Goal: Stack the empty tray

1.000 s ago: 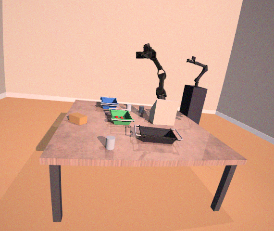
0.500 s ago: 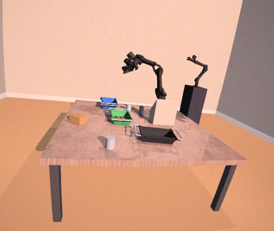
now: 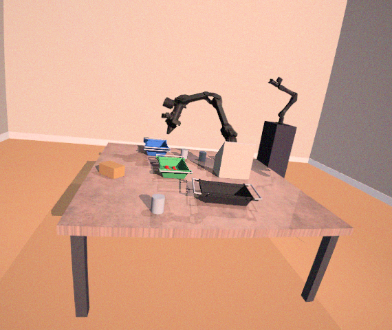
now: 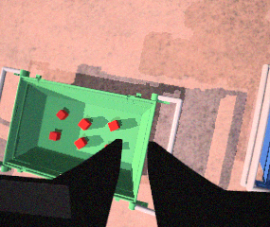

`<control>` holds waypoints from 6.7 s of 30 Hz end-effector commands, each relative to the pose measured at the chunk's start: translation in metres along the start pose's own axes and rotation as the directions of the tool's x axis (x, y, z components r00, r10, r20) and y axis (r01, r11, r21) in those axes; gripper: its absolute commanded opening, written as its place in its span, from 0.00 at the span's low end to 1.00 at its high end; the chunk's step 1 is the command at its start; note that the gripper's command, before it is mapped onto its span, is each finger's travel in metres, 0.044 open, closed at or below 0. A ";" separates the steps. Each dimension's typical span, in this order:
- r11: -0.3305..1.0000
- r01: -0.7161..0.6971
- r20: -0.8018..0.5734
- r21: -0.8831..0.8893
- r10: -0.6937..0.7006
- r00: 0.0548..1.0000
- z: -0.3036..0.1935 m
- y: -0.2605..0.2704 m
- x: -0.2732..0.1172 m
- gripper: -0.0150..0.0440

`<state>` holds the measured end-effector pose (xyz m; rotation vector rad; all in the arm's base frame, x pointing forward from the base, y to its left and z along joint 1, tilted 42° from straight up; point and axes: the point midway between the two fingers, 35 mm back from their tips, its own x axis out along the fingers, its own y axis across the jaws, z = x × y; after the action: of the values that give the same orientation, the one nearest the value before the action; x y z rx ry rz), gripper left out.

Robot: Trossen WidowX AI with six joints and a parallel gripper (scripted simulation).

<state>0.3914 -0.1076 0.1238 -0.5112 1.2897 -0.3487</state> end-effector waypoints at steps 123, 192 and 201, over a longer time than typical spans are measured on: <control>0.983 0.169 -0.316 0.075 -0.138 0.939 -0.002 0.234 0.140 0.40; 0.982 0.177 -0.316 0.066 -0.148 0.937 -0.021 0.196 0.157 0.40; 0.982 0.177 -0.316 0.066 -0.148 0.937 -0.021 0.196 0.157 0.40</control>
<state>0.4032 -0.0280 -0.1151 -0.4964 1.5310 -0.6473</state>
